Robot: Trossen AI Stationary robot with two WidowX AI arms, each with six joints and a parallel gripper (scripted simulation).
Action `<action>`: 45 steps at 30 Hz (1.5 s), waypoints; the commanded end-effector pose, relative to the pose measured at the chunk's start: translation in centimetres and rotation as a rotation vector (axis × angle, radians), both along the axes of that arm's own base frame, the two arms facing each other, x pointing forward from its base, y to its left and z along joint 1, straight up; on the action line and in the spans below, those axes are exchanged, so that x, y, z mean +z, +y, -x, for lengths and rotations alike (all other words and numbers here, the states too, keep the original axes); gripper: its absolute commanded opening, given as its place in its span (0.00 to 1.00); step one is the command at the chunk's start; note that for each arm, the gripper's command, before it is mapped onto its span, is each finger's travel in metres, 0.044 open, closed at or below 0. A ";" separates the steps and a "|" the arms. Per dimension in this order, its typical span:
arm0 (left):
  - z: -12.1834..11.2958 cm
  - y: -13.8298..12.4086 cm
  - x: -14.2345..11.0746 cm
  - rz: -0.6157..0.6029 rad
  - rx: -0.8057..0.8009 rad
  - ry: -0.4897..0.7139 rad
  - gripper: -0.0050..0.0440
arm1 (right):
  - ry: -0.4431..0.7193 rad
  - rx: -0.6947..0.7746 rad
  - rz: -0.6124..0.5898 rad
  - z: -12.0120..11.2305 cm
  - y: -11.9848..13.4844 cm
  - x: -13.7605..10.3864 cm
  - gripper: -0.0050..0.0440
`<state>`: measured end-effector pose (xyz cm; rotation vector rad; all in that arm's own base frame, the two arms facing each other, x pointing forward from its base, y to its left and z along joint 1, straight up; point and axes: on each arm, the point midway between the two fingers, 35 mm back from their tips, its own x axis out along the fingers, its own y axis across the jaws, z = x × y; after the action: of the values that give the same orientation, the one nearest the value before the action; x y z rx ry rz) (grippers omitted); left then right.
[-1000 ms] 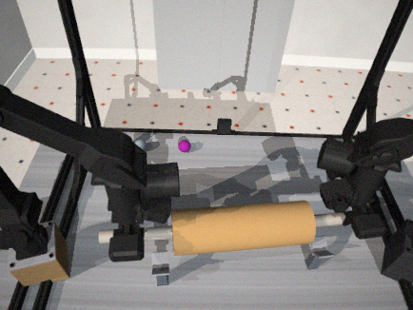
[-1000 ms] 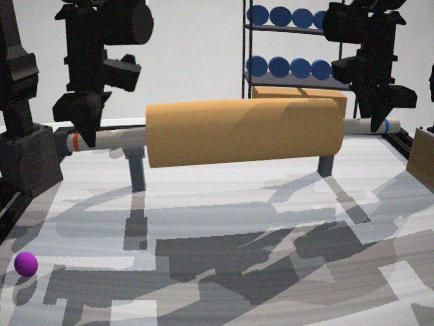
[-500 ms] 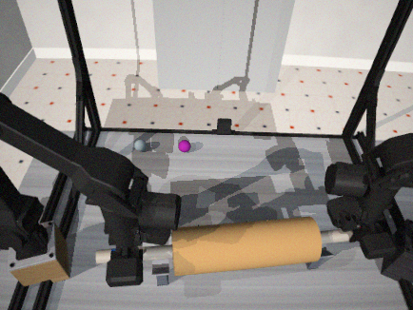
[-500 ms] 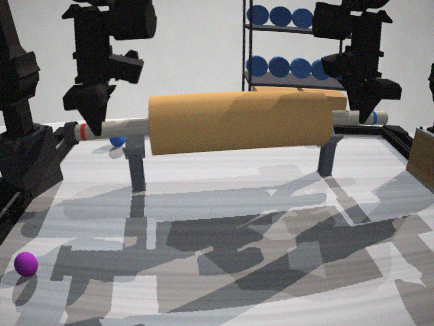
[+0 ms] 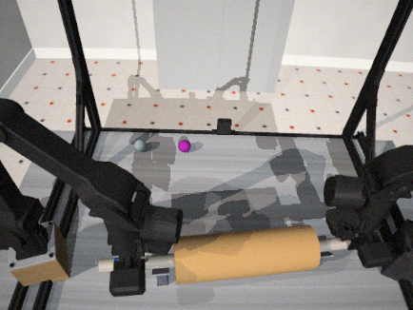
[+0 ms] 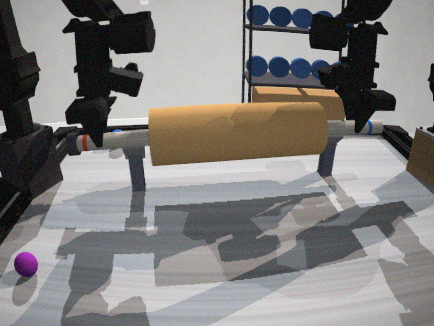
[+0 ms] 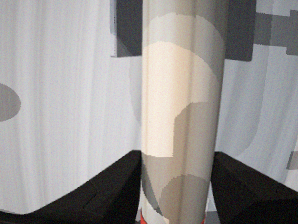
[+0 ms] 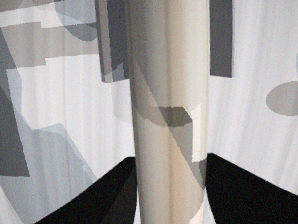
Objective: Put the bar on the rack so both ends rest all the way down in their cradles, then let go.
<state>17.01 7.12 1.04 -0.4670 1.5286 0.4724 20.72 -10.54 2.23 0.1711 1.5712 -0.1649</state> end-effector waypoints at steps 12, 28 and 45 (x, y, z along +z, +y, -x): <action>-0.1 0.1 -0.9 0.001 0.000 -0.010 0.54 | -0.006 0.002 0.005 -0.1 -0.1 -0.9 0.54; -0.3 0.1 2.6 0.001 0.000 -0.010 1.00 | -0.006 0.002 0.005 -0.3 -0.2 2.6 1.00; 0.2 -0.1 4.8 0.005 0.002 0.003 1.00 | 0.006 0.001 -0.002 0.1 0.0 4.7 1.00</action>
<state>16.87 7.09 5.91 -0.4711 1.5284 0.4710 20.68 -10.53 7.01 0.1706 1.5770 -0.1629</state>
